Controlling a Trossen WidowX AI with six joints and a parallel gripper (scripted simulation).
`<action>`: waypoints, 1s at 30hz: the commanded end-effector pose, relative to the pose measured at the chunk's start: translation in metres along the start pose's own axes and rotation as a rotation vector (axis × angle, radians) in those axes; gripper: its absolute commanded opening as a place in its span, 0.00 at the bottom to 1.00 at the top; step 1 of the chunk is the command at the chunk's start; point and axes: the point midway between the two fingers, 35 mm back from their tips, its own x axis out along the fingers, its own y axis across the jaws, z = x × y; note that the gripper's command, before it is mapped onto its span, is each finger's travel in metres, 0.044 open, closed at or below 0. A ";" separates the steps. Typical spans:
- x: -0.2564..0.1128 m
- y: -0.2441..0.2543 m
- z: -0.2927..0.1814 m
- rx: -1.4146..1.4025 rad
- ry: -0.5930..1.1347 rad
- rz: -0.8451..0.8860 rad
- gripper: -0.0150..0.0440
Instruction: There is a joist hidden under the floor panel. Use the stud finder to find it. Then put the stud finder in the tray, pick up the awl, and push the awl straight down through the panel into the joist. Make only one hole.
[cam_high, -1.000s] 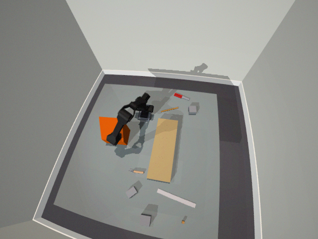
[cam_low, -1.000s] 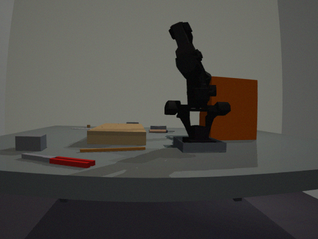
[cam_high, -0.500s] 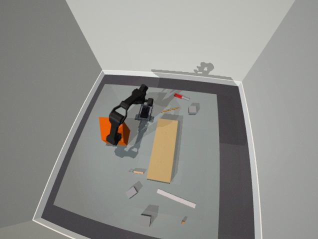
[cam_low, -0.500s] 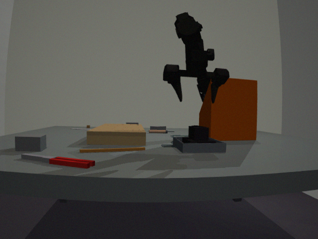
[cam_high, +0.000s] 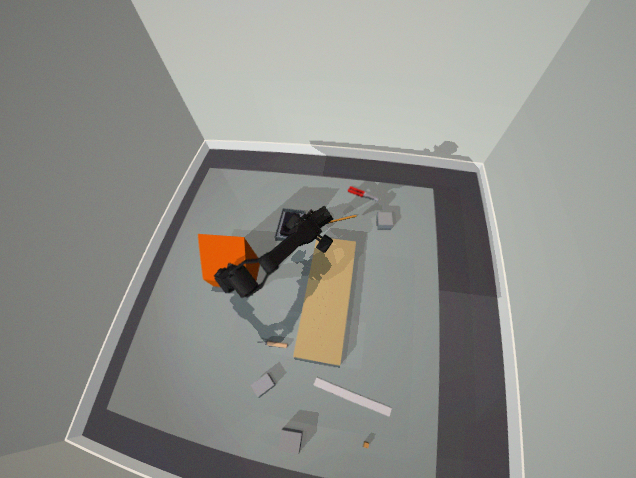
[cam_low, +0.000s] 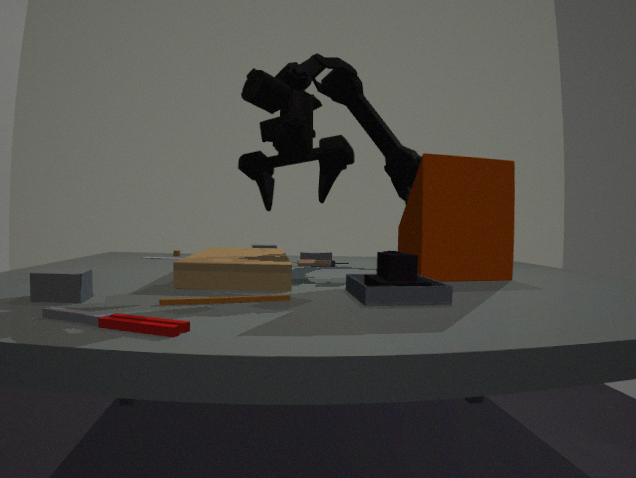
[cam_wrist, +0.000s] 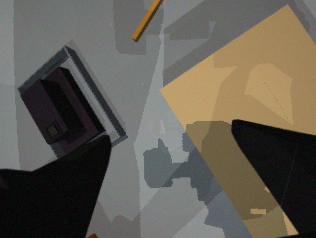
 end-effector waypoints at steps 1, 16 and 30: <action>-0.011 -0.056 -0.041 0.141 0.014 -0.026 1.00; -0.058 -0.178 -0.256 0.681 0.126 -0.187 1.00; -0.087 -0.167 -0.404 1.031 0.295 -0.283 1.00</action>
